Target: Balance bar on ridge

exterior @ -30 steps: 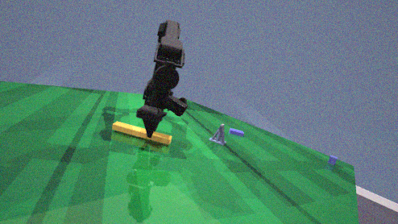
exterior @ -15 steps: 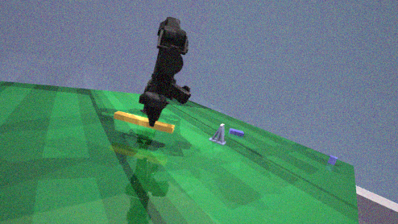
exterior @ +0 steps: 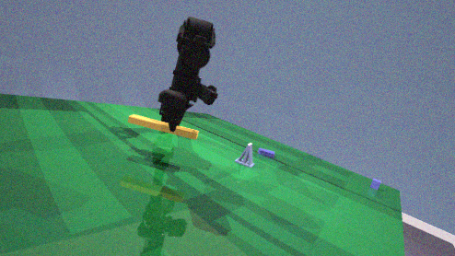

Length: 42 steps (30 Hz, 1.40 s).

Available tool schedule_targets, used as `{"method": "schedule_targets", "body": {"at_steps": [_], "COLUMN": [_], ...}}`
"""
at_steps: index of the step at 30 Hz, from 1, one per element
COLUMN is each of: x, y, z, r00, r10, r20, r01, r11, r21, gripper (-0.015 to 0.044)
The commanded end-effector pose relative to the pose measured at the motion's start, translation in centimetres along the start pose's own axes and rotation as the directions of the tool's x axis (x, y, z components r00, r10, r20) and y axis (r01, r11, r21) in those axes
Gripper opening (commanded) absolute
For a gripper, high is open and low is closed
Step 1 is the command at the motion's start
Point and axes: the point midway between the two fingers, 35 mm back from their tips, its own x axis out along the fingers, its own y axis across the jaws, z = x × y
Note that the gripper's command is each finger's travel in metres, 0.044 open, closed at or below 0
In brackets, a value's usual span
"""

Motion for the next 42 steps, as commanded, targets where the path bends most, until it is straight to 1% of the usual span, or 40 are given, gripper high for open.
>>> {"method": "schedule_targets", "body": {"at_steps": [1,8,12,42], "x": [-1.5,-3.2,-3.4,-3.7], "y": [0.1,0.4,0.4,3.1], "z": [0.0,-0.1,0.1,10.5], "r00": [1.000,1.000,1.000,1.000], "r10": [-0.008,-0.007,-0.007,-0.004], "r20": [0.005,0.005,0.005,0.016], "r01": [0.008,0.007,0.007,0.002], "r11": [1.000,1.000,1.000,0.989], "r21": [-0.005,-0.006,-0.002,0.151], "gripper": [0.0000,0.0000,0.0000,0.0000]}}
